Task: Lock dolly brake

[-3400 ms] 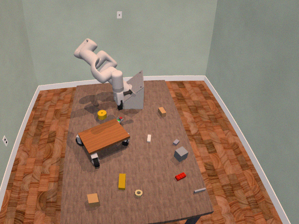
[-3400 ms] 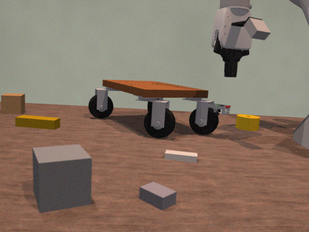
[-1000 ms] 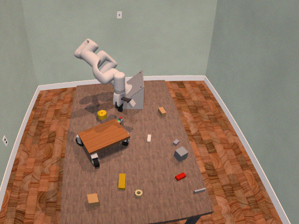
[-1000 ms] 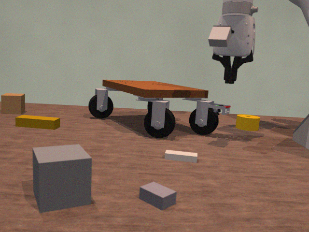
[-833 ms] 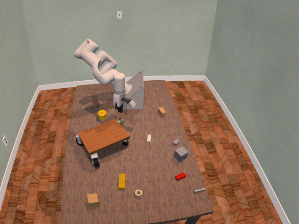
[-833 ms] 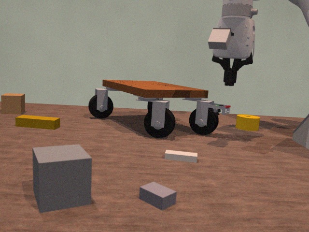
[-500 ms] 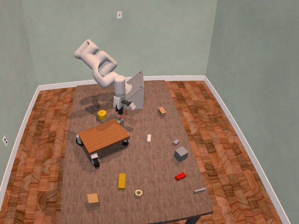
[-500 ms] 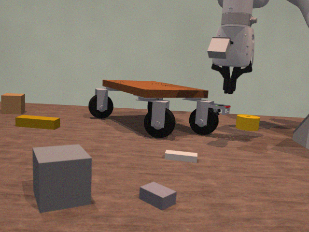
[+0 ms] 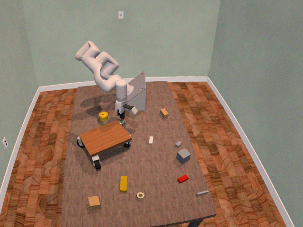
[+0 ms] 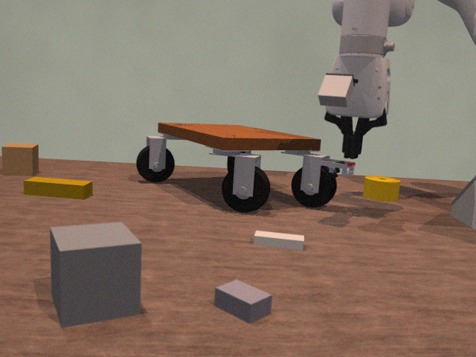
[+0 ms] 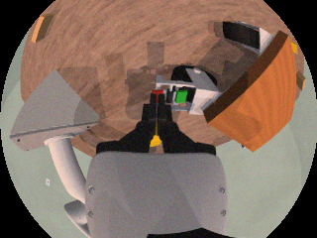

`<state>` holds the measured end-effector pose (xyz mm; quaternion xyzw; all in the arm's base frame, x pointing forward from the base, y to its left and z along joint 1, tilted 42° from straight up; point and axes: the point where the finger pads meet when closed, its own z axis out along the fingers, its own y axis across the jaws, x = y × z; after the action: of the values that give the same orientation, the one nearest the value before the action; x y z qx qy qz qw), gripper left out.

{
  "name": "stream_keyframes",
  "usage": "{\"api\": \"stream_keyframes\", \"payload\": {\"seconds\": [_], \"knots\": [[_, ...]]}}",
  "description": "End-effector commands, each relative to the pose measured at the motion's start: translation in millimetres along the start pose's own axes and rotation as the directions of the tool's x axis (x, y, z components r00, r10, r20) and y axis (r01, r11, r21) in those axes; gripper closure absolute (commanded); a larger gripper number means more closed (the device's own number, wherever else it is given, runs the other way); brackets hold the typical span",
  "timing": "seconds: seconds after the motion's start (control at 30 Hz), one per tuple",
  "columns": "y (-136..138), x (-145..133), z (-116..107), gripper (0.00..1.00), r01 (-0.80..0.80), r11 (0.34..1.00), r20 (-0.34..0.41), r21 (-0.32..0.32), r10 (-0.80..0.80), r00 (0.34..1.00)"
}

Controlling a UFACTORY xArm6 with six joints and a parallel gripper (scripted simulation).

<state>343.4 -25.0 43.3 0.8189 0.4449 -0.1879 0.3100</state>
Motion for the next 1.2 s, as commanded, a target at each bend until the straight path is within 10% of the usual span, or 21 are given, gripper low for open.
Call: {"api": "stream_keyframes", "payload": {"seconds": [0.0,1.17], "knots": [[1.0,0.9,3.8,1.00,-0.001,1.000,-0.003,-0.002,0.001,1.000],[1.7,1.6,6.9,1.00,-0.001,1.000,-0.003,-0.002,0.001,1.000]]}}
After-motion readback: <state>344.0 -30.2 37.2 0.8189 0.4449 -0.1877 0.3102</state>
